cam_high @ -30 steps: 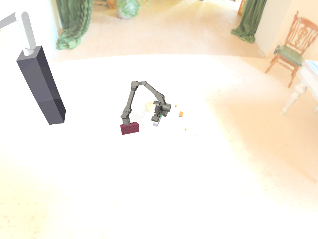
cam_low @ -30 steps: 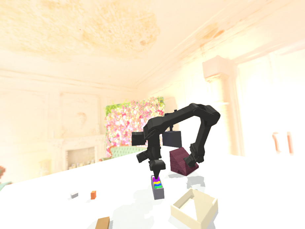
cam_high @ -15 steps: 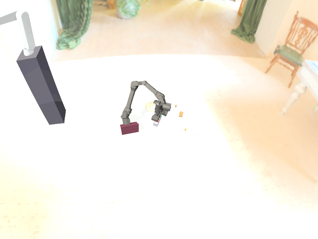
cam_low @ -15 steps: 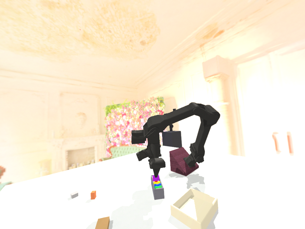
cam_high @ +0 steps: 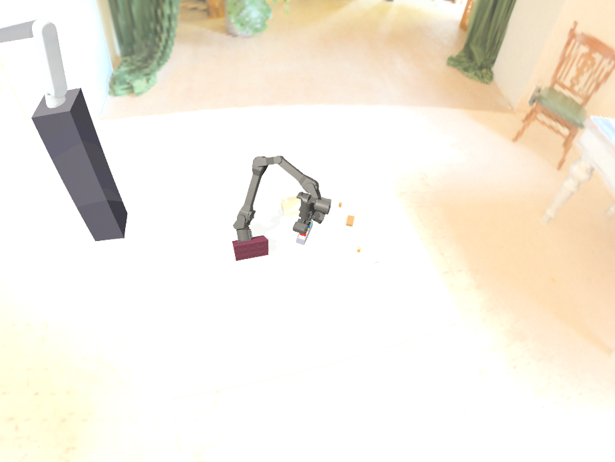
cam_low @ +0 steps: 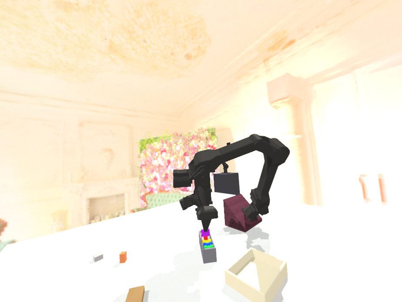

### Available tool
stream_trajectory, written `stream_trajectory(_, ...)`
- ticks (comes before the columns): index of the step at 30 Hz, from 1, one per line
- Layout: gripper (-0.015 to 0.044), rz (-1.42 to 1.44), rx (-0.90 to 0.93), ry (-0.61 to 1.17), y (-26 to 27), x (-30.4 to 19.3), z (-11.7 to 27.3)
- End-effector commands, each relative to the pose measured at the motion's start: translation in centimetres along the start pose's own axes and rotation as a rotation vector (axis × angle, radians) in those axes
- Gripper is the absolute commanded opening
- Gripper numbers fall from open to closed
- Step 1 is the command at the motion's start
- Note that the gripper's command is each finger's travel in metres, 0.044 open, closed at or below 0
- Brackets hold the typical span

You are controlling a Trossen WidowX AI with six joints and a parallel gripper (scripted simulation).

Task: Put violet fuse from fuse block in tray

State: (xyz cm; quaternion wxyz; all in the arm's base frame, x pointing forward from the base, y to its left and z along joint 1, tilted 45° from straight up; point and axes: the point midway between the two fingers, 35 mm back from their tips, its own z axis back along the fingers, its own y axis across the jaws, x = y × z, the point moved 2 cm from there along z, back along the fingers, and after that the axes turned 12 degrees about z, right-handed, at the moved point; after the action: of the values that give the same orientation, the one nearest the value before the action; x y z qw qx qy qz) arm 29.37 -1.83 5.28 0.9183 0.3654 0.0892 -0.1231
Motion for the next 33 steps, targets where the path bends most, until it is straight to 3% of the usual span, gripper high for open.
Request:
stream_trajectory(1, 0.0000, 0.003, -0.004, 0.001, 0.0, 0.0, 0.3)
stream_trajectory(33, 0.0000, 0.002, -0.004, 0.001, 0.0, -0.1, 3.3)
